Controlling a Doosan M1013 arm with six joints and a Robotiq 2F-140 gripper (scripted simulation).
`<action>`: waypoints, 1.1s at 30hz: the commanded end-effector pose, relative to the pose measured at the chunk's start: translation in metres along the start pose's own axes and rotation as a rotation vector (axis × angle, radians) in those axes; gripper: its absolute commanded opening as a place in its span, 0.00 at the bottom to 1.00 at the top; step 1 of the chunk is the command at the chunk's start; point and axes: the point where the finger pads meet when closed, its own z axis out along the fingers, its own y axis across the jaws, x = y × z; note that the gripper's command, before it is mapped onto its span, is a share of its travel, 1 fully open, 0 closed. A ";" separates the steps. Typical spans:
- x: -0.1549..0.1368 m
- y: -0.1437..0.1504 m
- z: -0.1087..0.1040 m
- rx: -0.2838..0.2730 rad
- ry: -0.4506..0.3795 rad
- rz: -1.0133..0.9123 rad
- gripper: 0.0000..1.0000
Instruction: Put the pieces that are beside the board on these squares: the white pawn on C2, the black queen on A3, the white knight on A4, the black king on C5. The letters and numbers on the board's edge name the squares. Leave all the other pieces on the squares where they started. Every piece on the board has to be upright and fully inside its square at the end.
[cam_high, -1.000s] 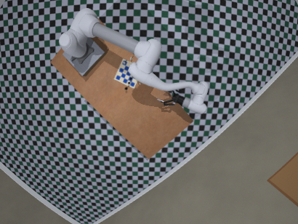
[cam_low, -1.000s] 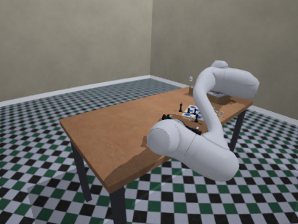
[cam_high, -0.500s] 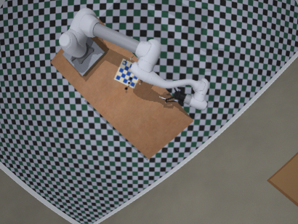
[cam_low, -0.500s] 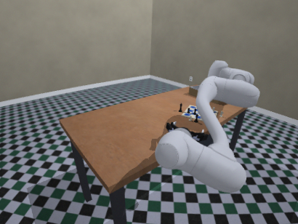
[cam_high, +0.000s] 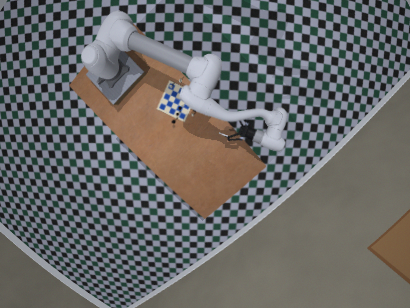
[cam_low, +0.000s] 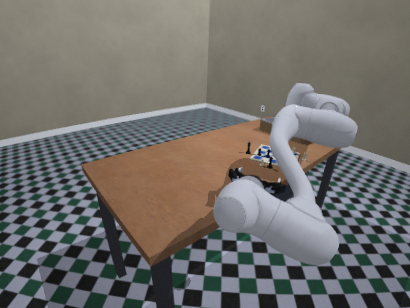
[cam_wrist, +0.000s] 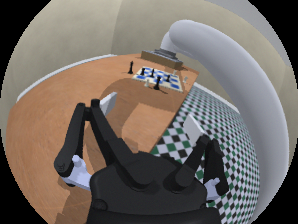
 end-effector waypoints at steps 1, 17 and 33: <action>0.000 0.000 0.000 0.000 0.000 0.000 1.00; 0.000 0.000 0.000 0.000 0.000 0.000 1.00; 0.025 -0.002 -0.008 0.000 0.000 0.000 1.00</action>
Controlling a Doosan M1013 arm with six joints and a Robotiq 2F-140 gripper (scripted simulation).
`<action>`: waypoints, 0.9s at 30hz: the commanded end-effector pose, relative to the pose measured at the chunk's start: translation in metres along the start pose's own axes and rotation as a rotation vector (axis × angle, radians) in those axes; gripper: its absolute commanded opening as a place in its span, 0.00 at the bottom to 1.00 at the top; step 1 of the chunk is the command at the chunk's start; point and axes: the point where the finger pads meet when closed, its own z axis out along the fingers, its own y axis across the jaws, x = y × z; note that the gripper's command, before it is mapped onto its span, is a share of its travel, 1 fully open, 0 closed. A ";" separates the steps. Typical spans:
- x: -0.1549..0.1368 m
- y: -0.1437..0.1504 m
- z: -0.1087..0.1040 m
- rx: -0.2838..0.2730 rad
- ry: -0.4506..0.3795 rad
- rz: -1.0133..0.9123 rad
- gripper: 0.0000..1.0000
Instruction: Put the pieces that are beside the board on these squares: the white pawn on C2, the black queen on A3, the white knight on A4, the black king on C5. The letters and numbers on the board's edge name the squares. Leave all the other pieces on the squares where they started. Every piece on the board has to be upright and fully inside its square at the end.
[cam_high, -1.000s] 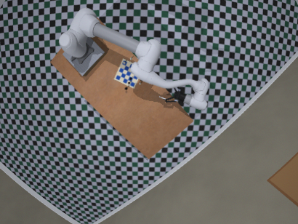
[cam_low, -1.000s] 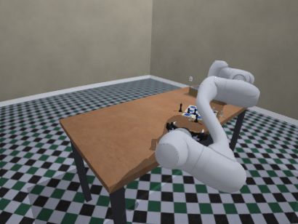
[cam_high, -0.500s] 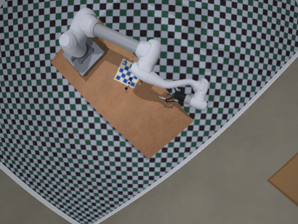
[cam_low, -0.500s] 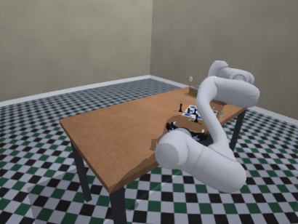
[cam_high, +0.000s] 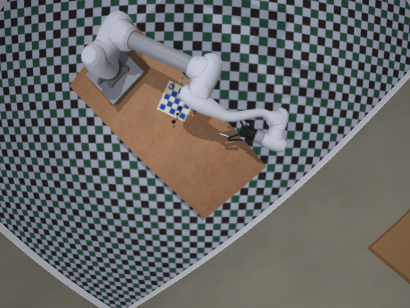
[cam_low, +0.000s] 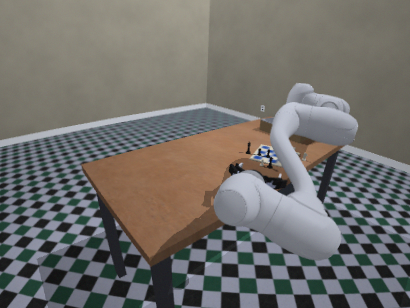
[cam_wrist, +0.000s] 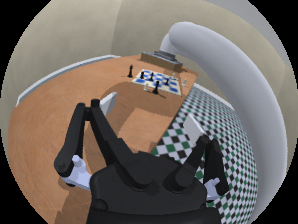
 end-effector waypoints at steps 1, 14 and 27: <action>0.013 -0.001 -0.004 0.000 0.000 0.000 1.00; 0.068 -0.006 -0.022 0.000 0.000 0.000 1.00; 0.070 -0.025 -0.022 0.011 -0.105 0.055 1.00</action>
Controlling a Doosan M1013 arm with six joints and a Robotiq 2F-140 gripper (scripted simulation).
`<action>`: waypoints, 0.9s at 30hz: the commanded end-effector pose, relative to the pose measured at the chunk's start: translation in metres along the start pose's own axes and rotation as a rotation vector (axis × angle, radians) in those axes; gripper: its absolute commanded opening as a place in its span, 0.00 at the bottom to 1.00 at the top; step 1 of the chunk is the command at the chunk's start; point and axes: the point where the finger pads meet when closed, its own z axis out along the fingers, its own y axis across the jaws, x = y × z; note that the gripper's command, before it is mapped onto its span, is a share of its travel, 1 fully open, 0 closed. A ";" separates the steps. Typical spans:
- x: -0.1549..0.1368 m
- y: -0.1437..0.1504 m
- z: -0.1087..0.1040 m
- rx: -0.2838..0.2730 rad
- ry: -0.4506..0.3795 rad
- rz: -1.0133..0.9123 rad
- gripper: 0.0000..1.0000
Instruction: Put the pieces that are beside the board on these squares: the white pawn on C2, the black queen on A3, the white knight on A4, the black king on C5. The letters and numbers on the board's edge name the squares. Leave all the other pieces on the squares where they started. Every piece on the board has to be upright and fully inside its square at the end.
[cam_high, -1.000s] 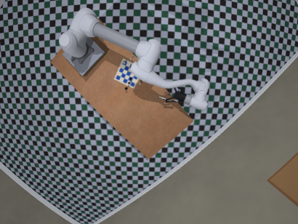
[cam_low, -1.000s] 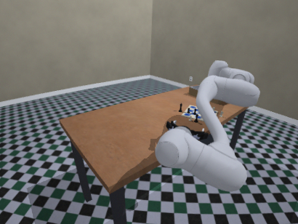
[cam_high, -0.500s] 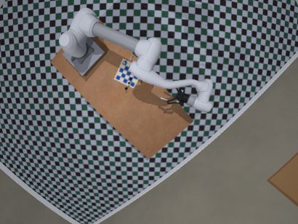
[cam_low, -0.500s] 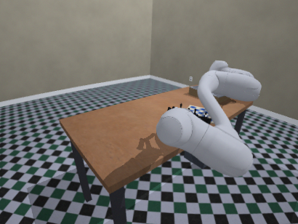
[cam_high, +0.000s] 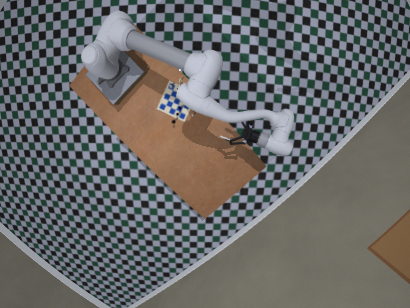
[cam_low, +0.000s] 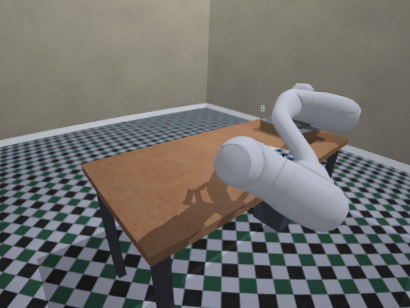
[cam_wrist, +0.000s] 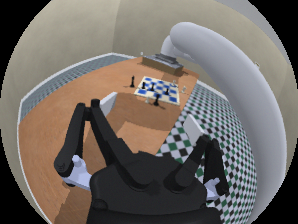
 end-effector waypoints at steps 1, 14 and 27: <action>0.001 -0.013 0.001 0.004 -0.083 0.042 1.00; 0.014 -0.045 0.028 -0.068 -0.422 0.238 1.00; 0.040 -0.042 0.092 -0.285 -0.751 0.475 1.00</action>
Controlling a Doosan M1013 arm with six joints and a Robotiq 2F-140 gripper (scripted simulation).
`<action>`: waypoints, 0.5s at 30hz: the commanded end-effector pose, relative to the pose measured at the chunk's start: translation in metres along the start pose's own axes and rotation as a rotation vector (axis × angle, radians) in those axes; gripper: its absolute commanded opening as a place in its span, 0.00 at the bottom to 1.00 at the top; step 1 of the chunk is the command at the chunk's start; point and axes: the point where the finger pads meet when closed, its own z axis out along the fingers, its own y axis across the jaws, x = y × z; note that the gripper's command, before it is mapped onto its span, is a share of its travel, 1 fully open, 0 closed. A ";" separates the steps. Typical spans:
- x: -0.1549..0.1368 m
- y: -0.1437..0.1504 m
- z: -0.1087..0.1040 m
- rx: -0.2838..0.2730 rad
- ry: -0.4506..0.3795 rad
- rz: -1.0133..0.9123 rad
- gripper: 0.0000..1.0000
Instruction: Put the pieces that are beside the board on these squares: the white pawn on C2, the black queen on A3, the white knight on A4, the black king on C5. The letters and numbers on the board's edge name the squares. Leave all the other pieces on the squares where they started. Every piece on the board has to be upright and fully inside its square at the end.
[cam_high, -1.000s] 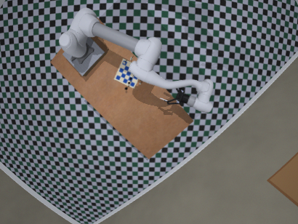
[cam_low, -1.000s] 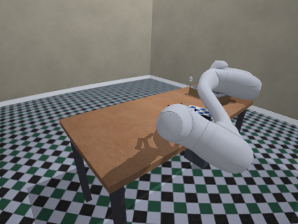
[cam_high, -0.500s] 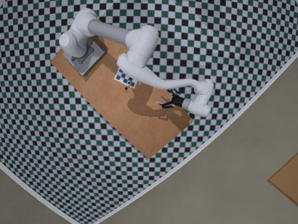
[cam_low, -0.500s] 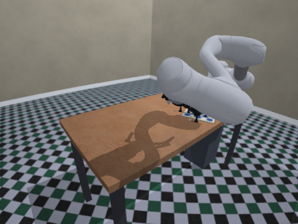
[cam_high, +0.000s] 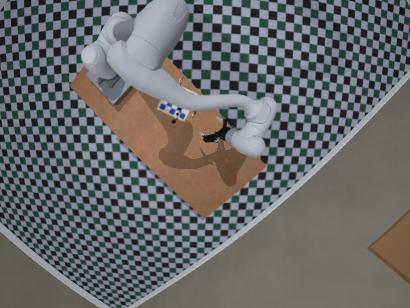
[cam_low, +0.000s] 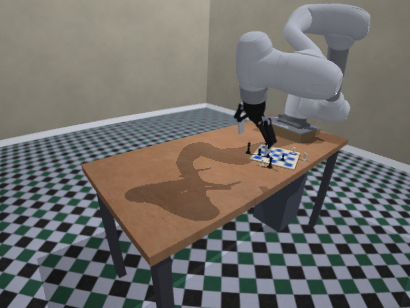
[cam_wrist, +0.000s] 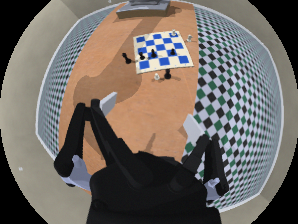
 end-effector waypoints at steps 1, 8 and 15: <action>0.007 -0.004 0.004 -0.035 -0.067 0.037 1.00; 0.064 -0.021 0.039 -0.219 -0.248 0.262 1.00; 0.105 -0.033 0.066 -0.350 -0.348 0.417 1.00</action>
